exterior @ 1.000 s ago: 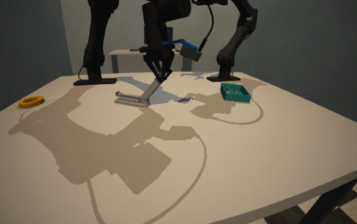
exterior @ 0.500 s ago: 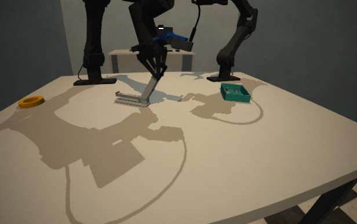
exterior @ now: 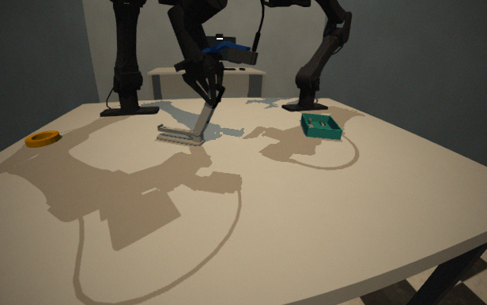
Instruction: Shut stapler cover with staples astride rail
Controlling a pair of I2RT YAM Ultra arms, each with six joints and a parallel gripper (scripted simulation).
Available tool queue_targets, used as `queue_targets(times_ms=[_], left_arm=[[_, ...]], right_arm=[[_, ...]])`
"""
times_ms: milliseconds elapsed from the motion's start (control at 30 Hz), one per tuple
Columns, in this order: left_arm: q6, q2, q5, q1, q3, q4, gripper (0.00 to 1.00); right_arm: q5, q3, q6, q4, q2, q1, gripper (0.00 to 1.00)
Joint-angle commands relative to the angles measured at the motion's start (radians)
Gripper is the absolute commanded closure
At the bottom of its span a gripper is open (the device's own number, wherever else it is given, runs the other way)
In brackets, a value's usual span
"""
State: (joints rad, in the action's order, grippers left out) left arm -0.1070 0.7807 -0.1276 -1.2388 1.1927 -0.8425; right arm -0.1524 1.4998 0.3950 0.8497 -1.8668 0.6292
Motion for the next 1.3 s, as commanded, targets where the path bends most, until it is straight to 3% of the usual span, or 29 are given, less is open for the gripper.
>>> queue_targets(times_ms=[0, 33, 67, 667, 700, 733, 1067, 1100, 1133, 1267], left_arm=[[0.0, -0.006, 0.003, 0.004, 0.025, 0.007, 0.0], [0.0, -0.006, 0.003, 0.004, 0.025, 0.007, 0.0], [0.0, -0.006, 0.003, 0.004, 0.025, 0.007, 0.0], [0.0, -0.006, 0.003, 0.004, 0.025, 0.007, 0.0], [0.0, -0.006, 0.003, 0.004, 0.025, 0.007, 0.0], [0.0, -0.006, 0.003, 0.004, 0.025, 0.007, 0.0], [0.0, -0.006, 0.003, 0.004, 0.025, 0.007, 0.0], [0.0, -0.006, 0.003, 0.004, 0.025, 0.007, 0.0], [0.0, -0.006, 0.003, 0.004, 0.025, 0.007, 0.0], [0.0, -0.006, 0.003, 0.004, 0.025, 0.007, 0.0]], right_arm=[[-0.019, -0.013, 0.002, -0.023, 0.032, -0.009, 0.66], [-0.019, -0.013, 0.002, -0.023, 0.032, -0.009, 0.55], [-0.011, -0.002, 0.0, -0.011, 0.023, -0.003, 0.49], [-0.021, 0.028, 0.009, 0.035, 0.058, -0.015, 0.49], [-0.022, 0.009, 0.011, 0.029, 0.056, -0.016, 0.38], [-0.022, 0.007, 0.013, 0.052, 0.058, -0.017, 0.36], [-0.027, 0.09, 0.029, 0.163, 0.111, -0.031, 0.36], [-0.017, 0.093, 0.03, 0.171, 0.109, -0.032, 0.47], [-0.013, 0.098, 0.032, 0.188, 0.098, -0.031, 0.5], [0.022, 0.159, 0.052, 0.299, 0.064, -0.013, 0.5]])
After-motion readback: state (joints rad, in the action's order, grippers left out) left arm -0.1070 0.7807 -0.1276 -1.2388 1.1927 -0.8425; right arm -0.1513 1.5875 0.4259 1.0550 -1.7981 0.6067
